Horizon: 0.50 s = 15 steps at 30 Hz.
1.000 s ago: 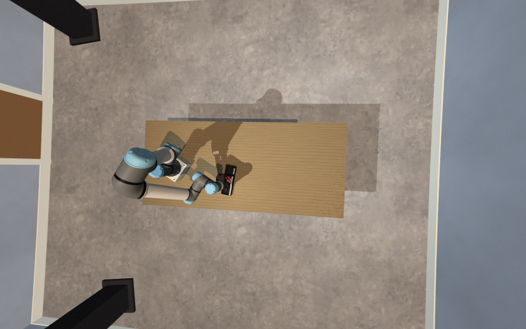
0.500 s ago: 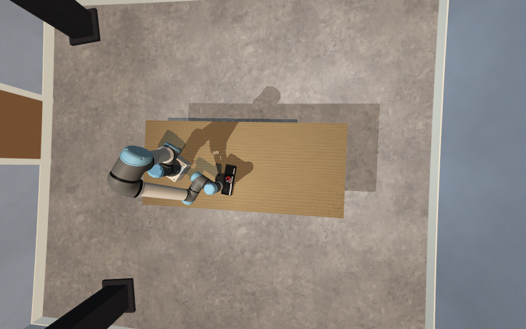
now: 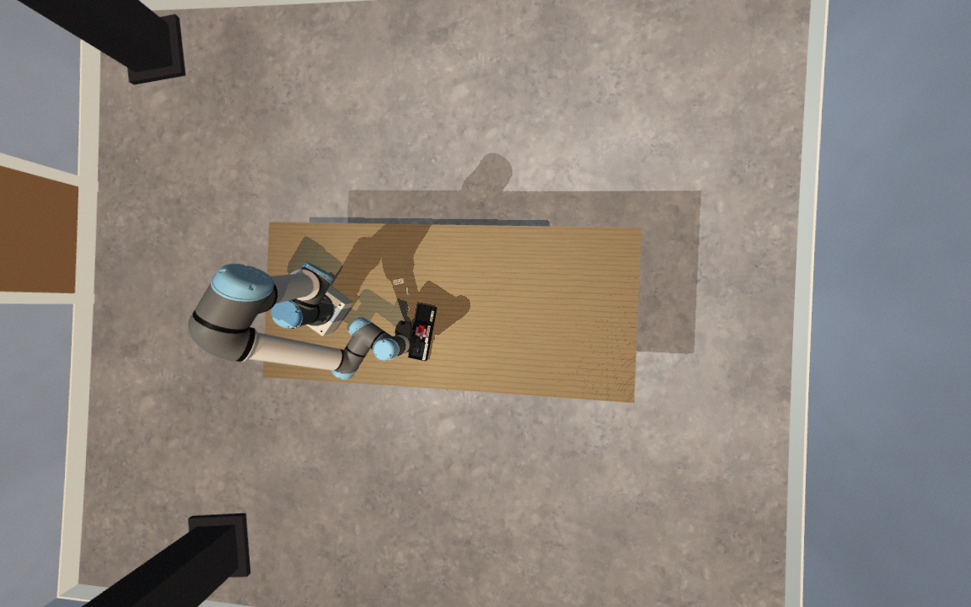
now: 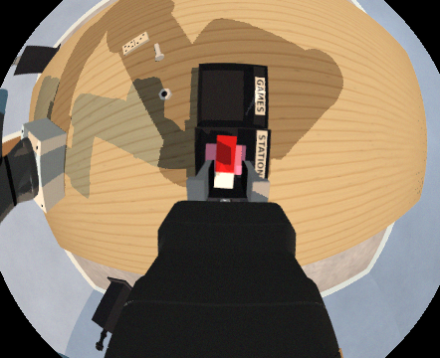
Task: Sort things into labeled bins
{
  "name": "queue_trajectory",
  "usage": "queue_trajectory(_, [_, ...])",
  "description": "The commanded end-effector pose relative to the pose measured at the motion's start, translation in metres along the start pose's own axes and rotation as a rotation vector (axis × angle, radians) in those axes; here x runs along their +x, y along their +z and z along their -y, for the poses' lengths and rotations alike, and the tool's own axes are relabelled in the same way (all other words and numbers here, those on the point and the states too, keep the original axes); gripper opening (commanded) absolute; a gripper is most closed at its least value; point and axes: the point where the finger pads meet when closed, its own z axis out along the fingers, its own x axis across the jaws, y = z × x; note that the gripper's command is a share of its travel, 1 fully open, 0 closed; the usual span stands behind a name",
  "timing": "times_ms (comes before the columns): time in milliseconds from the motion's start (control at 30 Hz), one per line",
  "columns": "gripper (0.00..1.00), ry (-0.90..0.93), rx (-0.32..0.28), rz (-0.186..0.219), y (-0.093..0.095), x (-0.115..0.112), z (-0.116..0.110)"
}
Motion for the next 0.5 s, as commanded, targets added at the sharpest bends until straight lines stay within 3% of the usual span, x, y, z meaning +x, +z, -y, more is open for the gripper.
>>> queue_trajectory(0, [0.62,0.000,0.000,0.000,-0.006,0.001,0.000])
queue_trajectory(400, [0.62,0.000,0.002,0.004,-0.004,-0.002,0.001])
queue_trajectory(433, [0.79,-0.053,0.002,0.004,-0.004,-0.008,0.009])
queue_trajectory(467, [0.79,-0.103,0.002,0.004,-0.004,-0.013,0.016])
